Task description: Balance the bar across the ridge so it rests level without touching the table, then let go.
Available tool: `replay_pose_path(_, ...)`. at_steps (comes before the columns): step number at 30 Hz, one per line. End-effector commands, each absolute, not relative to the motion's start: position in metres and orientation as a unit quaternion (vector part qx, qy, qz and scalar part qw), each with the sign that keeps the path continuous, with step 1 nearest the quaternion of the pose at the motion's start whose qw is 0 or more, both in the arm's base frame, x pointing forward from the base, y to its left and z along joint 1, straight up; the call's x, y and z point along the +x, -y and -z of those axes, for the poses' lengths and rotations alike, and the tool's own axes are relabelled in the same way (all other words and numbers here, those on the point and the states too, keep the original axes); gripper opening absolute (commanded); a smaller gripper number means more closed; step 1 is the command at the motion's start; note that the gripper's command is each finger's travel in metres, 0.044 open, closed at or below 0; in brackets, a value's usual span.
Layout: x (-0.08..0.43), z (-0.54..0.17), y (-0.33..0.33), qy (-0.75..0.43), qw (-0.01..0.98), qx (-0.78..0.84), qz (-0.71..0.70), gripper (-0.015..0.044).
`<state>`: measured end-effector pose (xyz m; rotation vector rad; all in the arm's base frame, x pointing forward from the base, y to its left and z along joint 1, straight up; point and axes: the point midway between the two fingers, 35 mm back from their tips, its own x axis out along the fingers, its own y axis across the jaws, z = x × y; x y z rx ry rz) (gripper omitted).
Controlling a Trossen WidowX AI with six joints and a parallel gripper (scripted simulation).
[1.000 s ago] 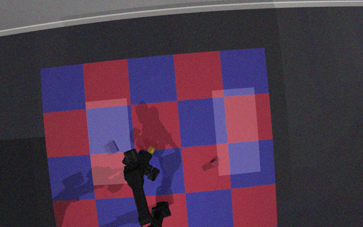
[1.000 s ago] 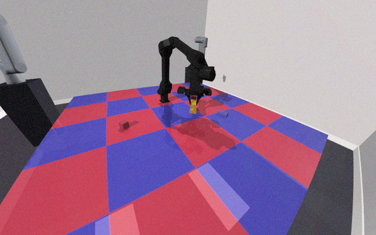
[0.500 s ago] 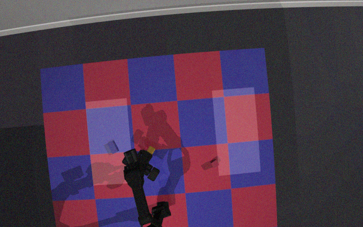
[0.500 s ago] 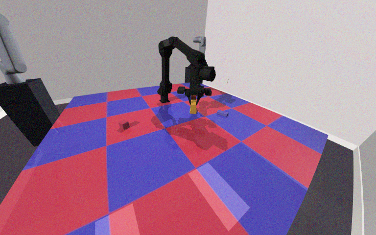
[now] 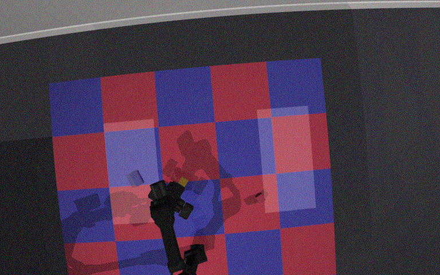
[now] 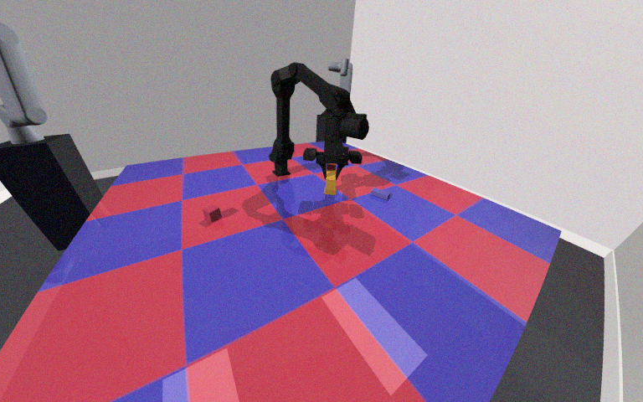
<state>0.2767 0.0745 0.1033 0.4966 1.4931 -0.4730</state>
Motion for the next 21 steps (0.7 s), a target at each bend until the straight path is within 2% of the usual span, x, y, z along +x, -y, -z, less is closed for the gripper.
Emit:
replay_pose_path(1,0.2767,-0.1033,-0.0745,-0.665,0.681,0.221,0.211,0.0000)
replay_pose_path(7,0.2767,-0.1033,-0.0745,-0.665,0.681,0.221,0.211,0.0000)
replay_pose_path(13,0.2767,-0.1033,-0.0745,-0.665,0.681,0.221,0.211,0.0157)
replay_pose_path(14,0.2767,-0.1033,-0.0745,-0.665,0.681,0.221,0.211,0.0167)
replay_pose_path(21,0.2767,-0.1033,-0.0745,-0.665,0.681,0.221,0.211,0.0167)
